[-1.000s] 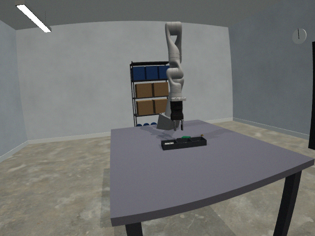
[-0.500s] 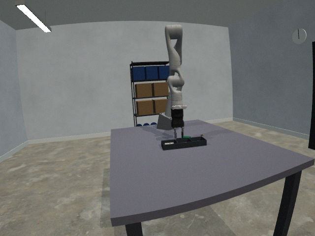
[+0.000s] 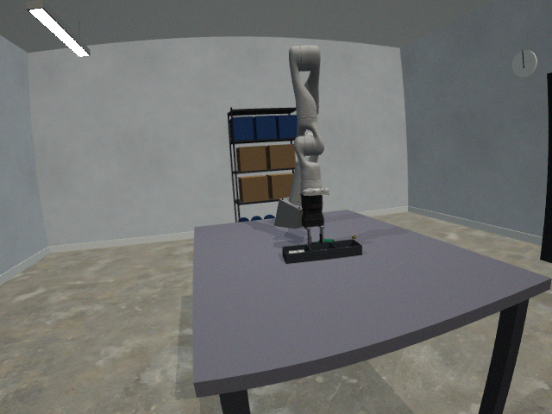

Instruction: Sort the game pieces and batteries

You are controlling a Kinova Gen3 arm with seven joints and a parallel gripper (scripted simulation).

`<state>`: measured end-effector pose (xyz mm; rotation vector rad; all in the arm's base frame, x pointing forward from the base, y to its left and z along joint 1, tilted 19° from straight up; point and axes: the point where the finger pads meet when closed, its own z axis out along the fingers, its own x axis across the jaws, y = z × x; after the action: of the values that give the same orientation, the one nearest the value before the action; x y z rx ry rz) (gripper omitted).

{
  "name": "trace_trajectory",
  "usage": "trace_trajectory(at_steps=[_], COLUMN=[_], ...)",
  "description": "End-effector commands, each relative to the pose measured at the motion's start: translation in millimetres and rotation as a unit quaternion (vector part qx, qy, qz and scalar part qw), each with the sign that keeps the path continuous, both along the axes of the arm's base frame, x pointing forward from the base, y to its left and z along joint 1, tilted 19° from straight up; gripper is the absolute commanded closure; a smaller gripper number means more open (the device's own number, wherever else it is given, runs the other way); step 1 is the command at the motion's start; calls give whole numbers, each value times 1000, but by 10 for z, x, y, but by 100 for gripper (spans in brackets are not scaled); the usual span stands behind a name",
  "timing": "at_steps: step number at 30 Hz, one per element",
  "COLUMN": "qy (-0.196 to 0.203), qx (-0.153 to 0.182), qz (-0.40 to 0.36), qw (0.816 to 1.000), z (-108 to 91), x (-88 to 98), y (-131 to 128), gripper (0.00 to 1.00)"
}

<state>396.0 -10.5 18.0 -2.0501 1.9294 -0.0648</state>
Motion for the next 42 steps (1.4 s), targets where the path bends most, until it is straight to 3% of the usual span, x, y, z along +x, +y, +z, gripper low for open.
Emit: trace_trajectory(at_steps=[1, 34, 35, 42], qy=[-1, -1, -1, -1], qx=[0, 0, 0, 0], qz=[-2, -2, -2, -1], qw=[1000, 1000, 1000, 1000], z=[2, -112, -112, -112], x=[15, 56, 56, 56], y=[-22, -15, -15, -14], gripper=[20, 20, 50, 50])
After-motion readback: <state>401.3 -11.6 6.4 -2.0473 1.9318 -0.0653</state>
